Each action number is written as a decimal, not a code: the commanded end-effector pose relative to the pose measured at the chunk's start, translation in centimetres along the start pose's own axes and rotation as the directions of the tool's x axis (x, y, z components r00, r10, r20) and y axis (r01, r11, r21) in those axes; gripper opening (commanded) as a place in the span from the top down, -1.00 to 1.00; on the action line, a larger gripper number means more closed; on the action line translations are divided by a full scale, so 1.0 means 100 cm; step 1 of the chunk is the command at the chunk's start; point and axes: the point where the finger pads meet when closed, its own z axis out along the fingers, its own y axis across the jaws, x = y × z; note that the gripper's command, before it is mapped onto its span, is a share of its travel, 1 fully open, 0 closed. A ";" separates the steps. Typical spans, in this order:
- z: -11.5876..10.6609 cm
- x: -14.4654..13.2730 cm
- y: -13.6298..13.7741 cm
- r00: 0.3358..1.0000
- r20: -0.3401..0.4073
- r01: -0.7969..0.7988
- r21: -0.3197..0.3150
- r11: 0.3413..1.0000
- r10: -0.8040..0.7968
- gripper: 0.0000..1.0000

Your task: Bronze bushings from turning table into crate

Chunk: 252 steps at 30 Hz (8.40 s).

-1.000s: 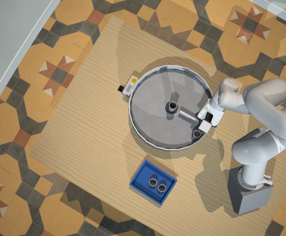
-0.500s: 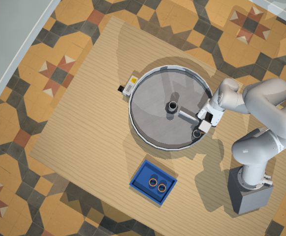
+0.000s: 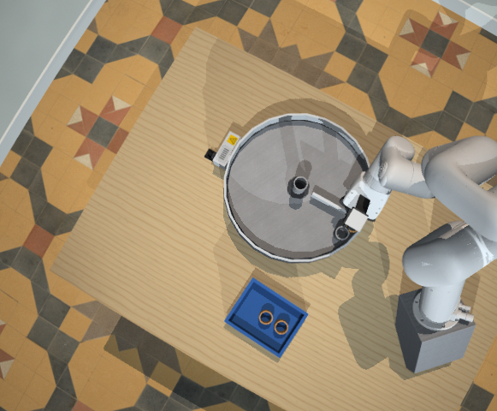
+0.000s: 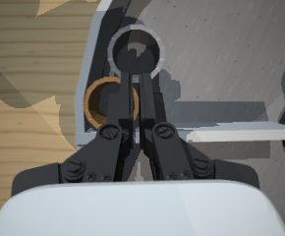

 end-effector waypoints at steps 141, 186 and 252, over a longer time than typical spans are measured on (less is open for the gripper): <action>0.052 0.240 0.087 1.000 0.001 0.000 0.000 1.000 0.000 1.00; 0.130 0.333 0.135 1.000 0.001 0.000 0.000 1.000 0.000 1.00; 0.208 0.269 0.136 1.000 0.001 0.000 0.000 1.000 0.000 1.00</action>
